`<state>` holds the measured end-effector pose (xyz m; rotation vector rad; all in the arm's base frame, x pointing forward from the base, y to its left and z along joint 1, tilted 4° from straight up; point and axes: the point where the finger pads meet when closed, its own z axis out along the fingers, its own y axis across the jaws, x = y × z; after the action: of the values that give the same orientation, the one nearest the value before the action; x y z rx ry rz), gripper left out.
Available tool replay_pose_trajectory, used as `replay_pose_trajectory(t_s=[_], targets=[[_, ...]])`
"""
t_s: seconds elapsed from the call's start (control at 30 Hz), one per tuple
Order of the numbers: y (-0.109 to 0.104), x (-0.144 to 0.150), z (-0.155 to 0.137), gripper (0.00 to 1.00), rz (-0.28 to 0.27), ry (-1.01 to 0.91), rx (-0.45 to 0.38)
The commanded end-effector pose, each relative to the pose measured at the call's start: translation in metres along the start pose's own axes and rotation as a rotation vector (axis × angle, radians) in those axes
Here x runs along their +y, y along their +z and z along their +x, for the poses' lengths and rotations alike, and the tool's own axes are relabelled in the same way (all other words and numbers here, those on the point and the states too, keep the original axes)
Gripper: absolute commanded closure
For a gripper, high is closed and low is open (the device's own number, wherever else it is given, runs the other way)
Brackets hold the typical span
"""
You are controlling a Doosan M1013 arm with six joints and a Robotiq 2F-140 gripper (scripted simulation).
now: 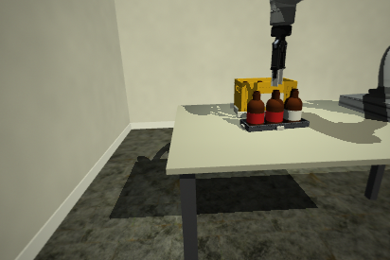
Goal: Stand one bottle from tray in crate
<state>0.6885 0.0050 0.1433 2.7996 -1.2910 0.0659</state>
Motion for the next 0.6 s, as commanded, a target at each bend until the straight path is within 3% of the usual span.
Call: replay_pose_trajectory(t_s=[0.0, 0.57], targets=[[-0.0001, 0.0, 0.0, 0.62, 0.0, 0.0, 0.0], [0.0042, 0.0, 0.0, 0.62, 0.0, 0.0, 0.0]])
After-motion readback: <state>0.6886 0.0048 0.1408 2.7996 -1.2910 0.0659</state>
